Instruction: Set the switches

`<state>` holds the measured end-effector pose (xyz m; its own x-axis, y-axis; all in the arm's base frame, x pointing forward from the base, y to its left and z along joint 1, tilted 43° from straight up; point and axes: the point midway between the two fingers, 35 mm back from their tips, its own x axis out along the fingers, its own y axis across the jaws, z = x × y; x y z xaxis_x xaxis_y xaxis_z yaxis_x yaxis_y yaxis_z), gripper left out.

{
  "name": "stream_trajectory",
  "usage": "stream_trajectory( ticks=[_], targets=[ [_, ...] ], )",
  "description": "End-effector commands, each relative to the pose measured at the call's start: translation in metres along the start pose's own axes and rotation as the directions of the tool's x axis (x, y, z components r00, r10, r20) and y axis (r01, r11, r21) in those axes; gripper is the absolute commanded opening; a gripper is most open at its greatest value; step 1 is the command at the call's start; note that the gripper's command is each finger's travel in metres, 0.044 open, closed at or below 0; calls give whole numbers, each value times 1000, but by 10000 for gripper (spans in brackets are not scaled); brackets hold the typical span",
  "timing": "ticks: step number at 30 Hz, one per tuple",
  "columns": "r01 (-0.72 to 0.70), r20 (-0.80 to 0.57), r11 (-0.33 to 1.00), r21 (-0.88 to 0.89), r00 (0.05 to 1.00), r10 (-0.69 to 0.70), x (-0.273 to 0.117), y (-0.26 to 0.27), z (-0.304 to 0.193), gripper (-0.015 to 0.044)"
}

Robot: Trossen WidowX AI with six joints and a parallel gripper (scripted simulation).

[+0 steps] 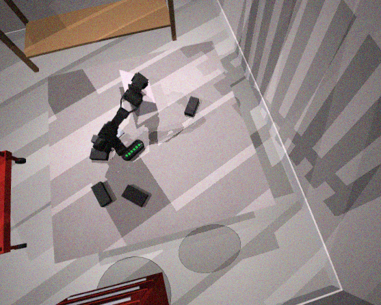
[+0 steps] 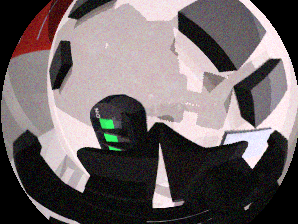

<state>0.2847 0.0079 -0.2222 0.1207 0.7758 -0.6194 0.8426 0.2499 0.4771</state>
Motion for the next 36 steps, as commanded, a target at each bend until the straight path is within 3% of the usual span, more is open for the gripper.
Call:
stream_trajectory(
  ticks=[1,8,17,36],
  targets=[
    [-12,15,1000,-8,1000,12,-35,0,3,0],
    [-6,14,1000,-9,1000,6,-37,1,1,0],
    [272,11,960,-67,962,-272,-40,77,-79,0],
    [277,11,958,-67,961,-277,-24,74,-80,0]
  ],
)
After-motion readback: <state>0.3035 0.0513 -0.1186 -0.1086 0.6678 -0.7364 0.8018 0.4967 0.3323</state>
